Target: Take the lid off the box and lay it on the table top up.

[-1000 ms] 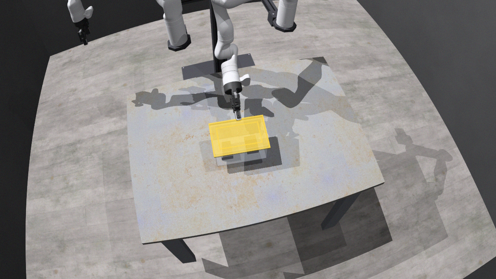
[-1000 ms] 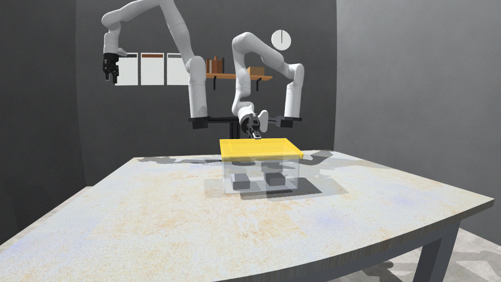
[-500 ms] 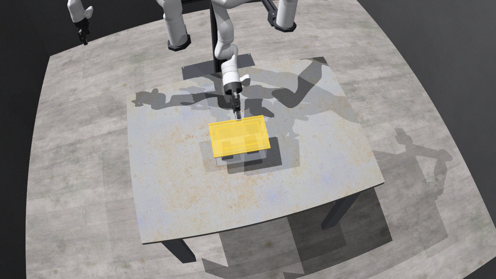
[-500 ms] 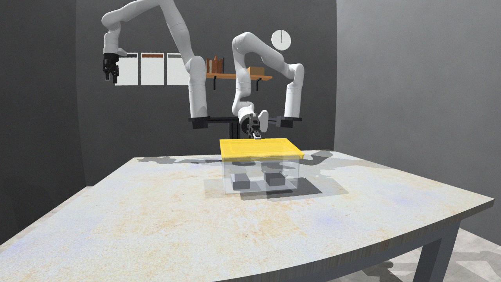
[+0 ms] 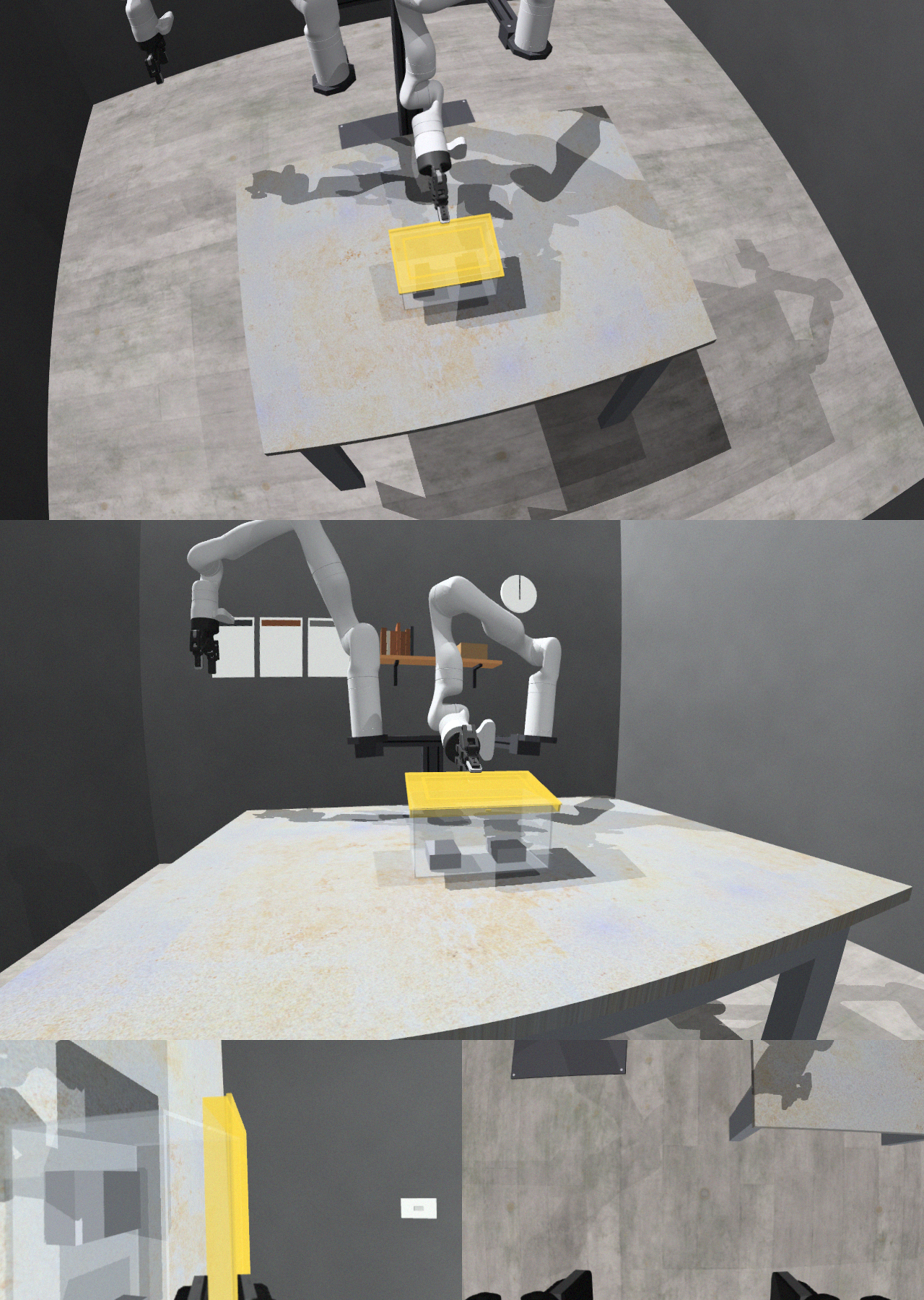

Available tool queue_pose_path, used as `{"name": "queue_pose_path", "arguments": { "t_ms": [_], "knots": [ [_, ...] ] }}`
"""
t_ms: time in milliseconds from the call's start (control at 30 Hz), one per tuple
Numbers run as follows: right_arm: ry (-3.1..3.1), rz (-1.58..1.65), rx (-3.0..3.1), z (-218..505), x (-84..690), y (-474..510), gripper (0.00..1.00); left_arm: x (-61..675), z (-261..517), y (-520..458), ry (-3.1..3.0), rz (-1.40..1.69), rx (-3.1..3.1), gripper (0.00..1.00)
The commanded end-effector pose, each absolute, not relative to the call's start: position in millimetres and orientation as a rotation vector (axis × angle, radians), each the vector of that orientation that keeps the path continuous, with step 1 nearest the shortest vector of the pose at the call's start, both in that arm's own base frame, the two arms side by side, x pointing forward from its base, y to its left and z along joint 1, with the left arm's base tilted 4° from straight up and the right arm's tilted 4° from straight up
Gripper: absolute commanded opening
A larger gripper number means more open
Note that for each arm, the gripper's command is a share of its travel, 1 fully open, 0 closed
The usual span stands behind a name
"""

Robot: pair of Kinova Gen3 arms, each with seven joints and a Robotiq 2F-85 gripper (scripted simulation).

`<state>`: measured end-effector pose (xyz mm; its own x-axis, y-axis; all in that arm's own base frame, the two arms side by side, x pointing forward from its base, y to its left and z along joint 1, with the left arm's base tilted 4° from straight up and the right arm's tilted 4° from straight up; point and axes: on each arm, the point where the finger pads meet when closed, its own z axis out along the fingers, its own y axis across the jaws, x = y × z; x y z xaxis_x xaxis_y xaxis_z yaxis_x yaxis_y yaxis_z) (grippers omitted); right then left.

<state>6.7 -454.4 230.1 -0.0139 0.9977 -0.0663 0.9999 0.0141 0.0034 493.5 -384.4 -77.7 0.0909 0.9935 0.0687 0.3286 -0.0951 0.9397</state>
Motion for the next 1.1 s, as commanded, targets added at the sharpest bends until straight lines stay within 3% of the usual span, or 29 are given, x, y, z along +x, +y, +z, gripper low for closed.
{"name": "queue_pose_path", "arguments": {
  "t_ms": [0,1067],
  "knots": [
    [2.2,-0.07,2.169,231,7,-455,1.0,495,-71,-385,1.351,1.031,1.553,0.233],
    [2.2,-0.07,2.169,231,7,-455,1.0,505,-45,-388,1.351,1.031,1.553,0.233]
  ]
}}
